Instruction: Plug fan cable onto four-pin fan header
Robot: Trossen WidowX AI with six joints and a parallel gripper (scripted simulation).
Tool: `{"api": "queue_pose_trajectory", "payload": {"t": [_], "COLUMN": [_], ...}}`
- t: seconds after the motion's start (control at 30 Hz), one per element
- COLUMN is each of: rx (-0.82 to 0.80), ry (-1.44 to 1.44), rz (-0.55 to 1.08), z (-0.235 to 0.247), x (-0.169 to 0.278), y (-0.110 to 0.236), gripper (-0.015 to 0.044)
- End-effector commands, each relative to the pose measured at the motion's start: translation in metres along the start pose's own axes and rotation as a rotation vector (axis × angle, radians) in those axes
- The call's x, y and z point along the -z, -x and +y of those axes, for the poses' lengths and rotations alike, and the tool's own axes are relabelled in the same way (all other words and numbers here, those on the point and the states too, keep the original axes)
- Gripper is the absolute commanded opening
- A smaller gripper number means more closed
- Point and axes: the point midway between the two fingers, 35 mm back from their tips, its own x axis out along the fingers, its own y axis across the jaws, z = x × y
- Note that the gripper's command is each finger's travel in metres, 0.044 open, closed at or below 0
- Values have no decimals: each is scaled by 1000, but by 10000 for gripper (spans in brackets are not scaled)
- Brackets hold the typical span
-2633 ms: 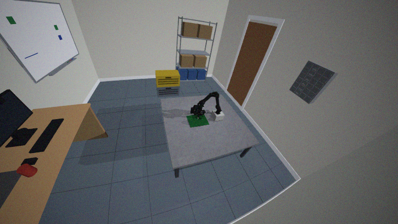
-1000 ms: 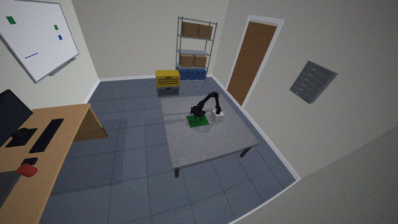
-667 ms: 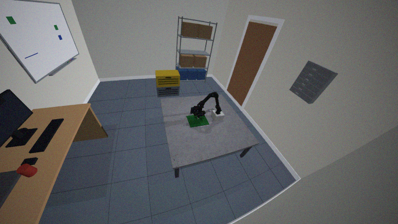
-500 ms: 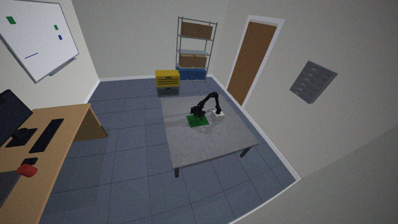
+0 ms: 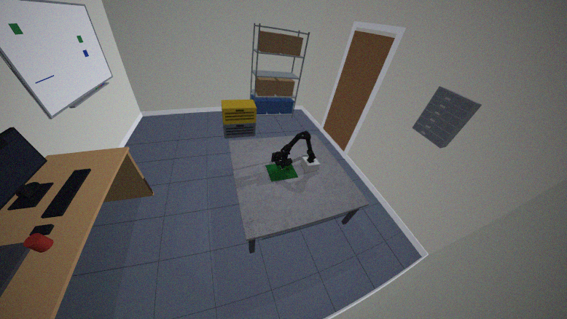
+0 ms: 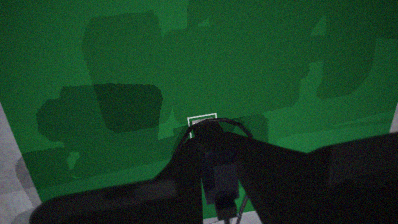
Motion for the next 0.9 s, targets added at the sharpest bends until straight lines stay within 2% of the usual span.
{"api": "queue_pose_trajectory", "payload": {"t": [0.0,0.13,0.47,0.57,0.7,0.87], "rx": [-1,-1,1,1,0,0], "ry": [2,2,0,0,2,2], "rz": [-1,-1,0,0,-1,-1], "z": [0,0,0,0,0,0], "x": [0,0,0,0,0,0], "y": [-4,-6,-3,0,49,52], "gripper": [0,0,260,260,260,260]}}
